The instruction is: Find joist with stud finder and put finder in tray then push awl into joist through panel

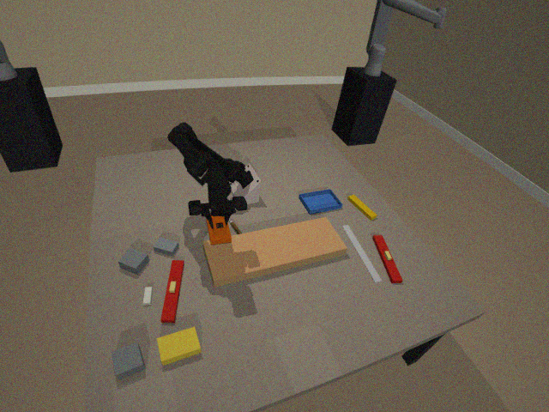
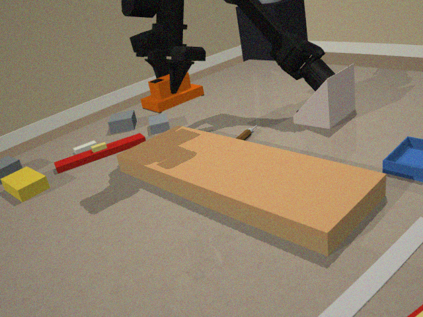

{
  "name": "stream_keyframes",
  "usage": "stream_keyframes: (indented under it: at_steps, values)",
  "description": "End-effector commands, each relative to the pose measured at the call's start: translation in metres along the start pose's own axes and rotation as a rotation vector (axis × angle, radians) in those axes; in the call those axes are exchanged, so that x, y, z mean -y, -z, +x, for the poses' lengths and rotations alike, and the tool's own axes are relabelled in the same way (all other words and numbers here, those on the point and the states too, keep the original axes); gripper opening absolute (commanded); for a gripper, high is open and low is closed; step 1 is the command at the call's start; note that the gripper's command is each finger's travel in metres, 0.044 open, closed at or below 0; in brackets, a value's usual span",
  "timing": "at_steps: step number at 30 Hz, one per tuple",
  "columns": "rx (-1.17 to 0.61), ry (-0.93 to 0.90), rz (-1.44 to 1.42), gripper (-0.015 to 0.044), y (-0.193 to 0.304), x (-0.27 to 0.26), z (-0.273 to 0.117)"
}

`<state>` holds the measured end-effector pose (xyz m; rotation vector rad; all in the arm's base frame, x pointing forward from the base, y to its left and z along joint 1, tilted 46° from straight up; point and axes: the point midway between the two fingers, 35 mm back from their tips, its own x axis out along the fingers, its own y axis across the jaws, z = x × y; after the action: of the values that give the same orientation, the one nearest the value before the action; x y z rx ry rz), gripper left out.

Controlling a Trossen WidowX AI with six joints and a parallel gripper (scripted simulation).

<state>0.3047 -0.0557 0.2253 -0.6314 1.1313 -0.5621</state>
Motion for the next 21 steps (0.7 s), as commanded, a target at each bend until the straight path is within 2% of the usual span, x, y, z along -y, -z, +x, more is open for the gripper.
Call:
stream_keyframes:
  at_steps: [1,6,21]
  values:
    - [0.011,-0.016,-0.037,0.0000,-0.020,-0.005,0.004]
    - [0.014,-0.027,-0.077,0.0000,-0.040,-0.011,0.011]
    - [0.014,-0.028,-0.078,0.0000,-0.038,-0.012,0.026]
